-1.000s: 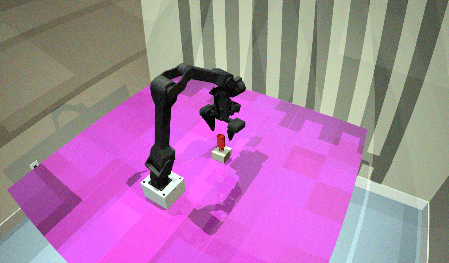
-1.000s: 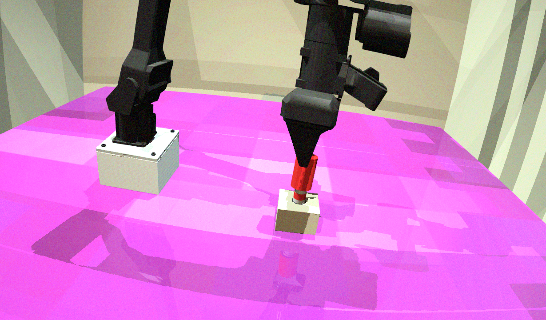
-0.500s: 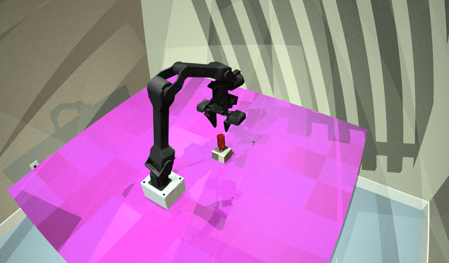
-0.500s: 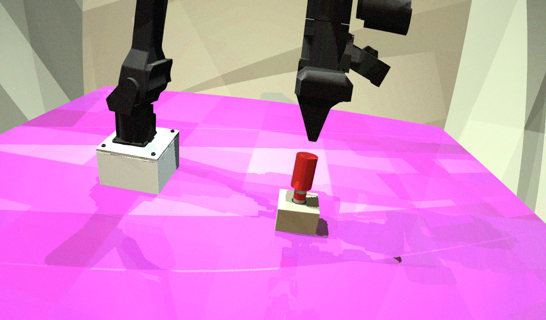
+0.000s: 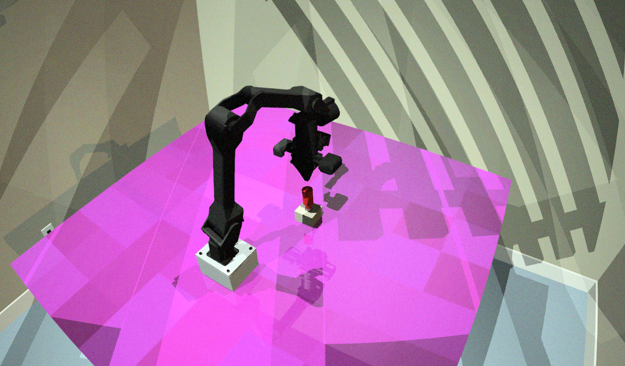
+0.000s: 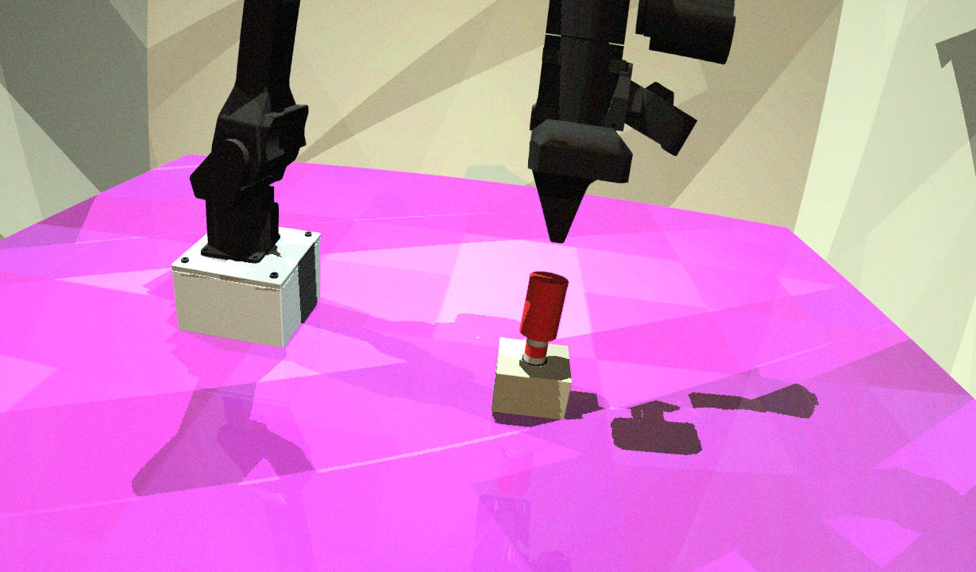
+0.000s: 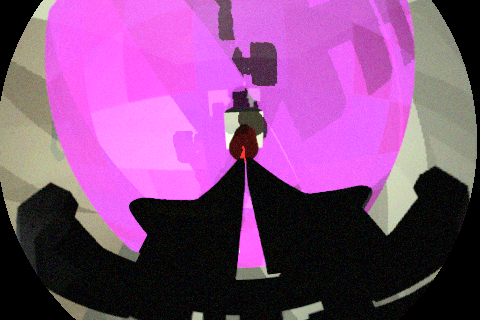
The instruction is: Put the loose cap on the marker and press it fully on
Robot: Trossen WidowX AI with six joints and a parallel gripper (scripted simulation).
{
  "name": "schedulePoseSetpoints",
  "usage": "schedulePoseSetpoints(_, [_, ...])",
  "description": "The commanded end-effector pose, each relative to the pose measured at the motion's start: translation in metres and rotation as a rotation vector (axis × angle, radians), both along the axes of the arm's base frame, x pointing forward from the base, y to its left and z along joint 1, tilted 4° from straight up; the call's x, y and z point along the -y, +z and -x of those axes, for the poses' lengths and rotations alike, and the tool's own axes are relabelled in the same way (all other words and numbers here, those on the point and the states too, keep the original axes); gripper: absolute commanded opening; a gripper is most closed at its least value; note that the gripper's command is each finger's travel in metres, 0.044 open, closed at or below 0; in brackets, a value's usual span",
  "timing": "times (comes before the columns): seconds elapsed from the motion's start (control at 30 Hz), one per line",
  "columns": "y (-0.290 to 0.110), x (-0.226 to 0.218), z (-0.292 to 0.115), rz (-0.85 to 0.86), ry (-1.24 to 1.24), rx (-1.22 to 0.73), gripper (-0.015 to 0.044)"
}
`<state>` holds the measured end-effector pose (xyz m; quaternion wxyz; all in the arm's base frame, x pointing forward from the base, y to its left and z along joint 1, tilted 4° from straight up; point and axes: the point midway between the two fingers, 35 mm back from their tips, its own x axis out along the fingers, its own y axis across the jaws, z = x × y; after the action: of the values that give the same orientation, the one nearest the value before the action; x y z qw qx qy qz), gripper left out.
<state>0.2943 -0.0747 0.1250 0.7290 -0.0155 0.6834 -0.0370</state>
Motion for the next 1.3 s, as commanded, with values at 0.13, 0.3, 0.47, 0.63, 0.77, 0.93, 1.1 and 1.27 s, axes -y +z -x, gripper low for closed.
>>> schedulePoseSetpoints(0.13, [-0.002,0.0,0.001,0.002,0.005,-0.004,0.0])
schedulePoseSetpoints(0.3, [-0.008,0.001,0.0,0.002,0.005,-0.004,0.0])
schedulePoseSetpoints(0.47, [-0.015,0.001,0.0,0.002,0.005,-0.004,0.0])
schedulePoseSetpoints(0.63, [-0.022,0.002,0.0,0.002,0.005,-0.004,0.0])
schedulePoseSetpoints(0.77, [-0.027,0.002,-0.001,0.002,0.005,-0.004,0.0])
schedulePoseSetpoints(0.93, [-0.034,0.003,-0.001,0.002,0.005,-0.004,0.0])
schedulePoseSetpoints(1.1, [-0.04,0.003,-0.001,0.002,0.005,-0.004,0.0])
schedulePoseSetpoints(1.27, [-0.041,0.004,-0.002,0.002,0.005,-0.004,0.0])
